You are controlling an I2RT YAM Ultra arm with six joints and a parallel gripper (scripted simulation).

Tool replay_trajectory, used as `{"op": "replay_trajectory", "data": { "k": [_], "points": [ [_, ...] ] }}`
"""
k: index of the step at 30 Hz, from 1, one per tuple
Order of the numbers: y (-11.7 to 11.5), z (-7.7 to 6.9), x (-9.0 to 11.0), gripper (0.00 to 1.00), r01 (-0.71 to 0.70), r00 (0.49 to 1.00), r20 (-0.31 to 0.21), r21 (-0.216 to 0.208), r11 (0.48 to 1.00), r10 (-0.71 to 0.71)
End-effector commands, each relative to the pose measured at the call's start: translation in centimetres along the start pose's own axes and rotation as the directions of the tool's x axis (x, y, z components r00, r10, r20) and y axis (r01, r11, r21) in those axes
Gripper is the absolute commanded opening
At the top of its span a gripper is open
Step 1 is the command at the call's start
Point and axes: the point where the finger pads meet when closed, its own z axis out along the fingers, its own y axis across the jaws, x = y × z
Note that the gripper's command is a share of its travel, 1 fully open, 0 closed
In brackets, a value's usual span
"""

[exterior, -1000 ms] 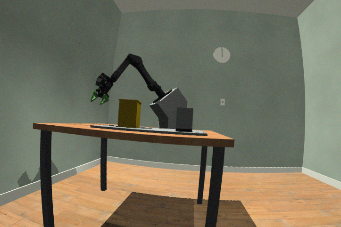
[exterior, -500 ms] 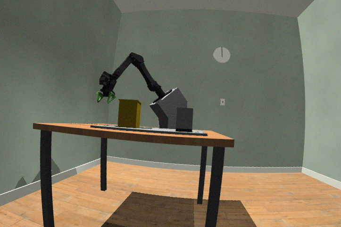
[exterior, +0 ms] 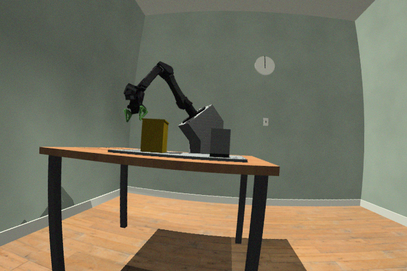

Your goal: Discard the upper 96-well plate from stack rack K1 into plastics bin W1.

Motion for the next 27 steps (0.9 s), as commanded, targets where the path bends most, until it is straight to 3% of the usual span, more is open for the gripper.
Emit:
{"op": "replay_trajectory", "data": {
  "k": [1,3,4,5,6,8,9,10,13,16,17,18,19,21,22,24,25,26,27],
  "points": [
    [0.6,-1.3,-1.1,1.0,-0.034,0.999,-0.004,-0.041,0.999,0.034],
    [1.4,-2.0,-1.2,1.0,-0.039,0.999,-0.001,-0.047,0.998,0.039],
    [2.6,-1.5,0.7,1.0,-0.042,0.998,-0.045,-0.057,0.997,0.039],
    [3.0,-1.6,0.8,1.0,-0.042,0.998,-0.045,-0.057,0.997,0.039],
    [2.9,-2.2,-0.4,1.0,-0.05,0.998,-0.032,-0.076,0.996,0.048],
    [3.5,-2.6,-0.4,1.0,-0.064,0.997,-0.055,-0.107,0.992,0.059],
    [4.9,-2.2,1.4,1.0,-0.069,0.994,-0.094,-0.123,0.99,0.057],
    [5.2,-2.3,1.6,1.0,-0.068,0.994,-0.098,-0.115,0.991,0.056],
    [5.6,-3.3,0.4,1.0,-0.086,0.992,-0.103,-0.151,0.985,0.07],
    [6.0,-3.5,0.6,1.0,-0.09,0.991,-0.112,-0.16,0.983,0.072],
    [7.2,-3.2,2.5,1.0,-0.094,0.986,-0.154,-0.17,0.981,0.068],
    [7.6,-3.4,2.7,1.0,-0.093,0.985,-0.156,-0.166,0.982,0.067],
    [7.5,-4.0,1.5,1.0,-0.101,0.986,-0.147,-0.183,0.978,0.075],
    [8.1,-4.5,1.6,1.0,-0.115,0.982,-0.173,-0.207,0.972,0.079],
    [9.3,-4.2,3.5,1.0,-0.12,0.974,-0.213,-0.219,0.968,0.072],
    [10.0,-4.6,4.0,1.0,-0.118,0.974,-0.216,-0.21,0.97,0.072],
    [10.1,-4.7,4.0,1.0,-0.118,0.974,-0.216,-0.21,0.97,0.072],
    [9.7,-5.3,2.5,1.0,-0.125,0.976,-0.202,-0.22,0.968,0.08],
    [10.6,-4.8,3.3,1.0,-0.14,0.964,-0.255,-0.25,0.958,0.074]
  ]
}}
